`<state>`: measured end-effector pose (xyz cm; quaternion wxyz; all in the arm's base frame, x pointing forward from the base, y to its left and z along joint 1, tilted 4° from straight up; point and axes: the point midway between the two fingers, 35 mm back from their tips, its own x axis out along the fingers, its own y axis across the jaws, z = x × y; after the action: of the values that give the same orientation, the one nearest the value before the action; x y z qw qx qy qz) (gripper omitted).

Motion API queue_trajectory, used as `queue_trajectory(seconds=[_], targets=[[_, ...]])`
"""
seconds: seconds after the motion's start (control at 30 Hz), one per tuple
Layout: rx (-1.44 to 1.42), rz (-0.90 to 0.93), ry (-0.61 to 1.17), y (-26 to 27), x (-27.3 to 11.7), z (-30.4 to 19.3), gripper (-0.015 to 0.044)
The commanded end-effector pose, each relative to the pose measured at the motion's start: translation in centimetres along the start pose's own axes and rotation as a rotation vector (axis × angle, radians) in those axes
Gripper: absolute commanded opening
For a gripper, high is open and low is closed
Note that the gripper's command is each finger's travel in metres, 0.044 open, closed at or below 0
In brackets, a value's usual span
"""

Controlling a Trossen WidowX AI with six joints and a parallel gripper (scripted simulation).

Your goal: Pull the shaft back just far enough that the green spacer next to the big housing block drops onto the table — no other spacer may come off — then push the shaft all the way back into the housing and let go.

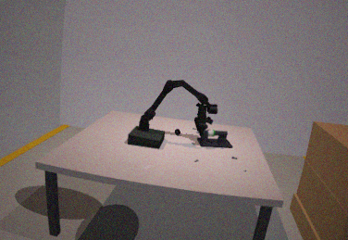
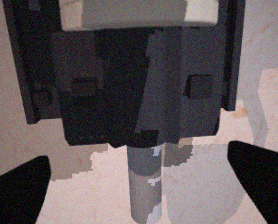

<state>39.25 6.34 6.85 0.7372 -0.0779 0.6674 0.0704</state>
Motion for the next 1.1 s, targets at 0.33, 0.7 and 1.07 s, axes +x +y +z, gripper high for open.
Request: queue_trajectory(seconds=[0.33, 0.7, 1.07], targets=[[0.002, -0.004, 0.004, -0.1, 1.8, -0.1, 0.044], [0.002, -0.004, 0.004, -0.1, 1.9, -0.1, 0.044], [0.002, -0.004, 0.004, -0.1, 1.9, -0.1, 0.044]])
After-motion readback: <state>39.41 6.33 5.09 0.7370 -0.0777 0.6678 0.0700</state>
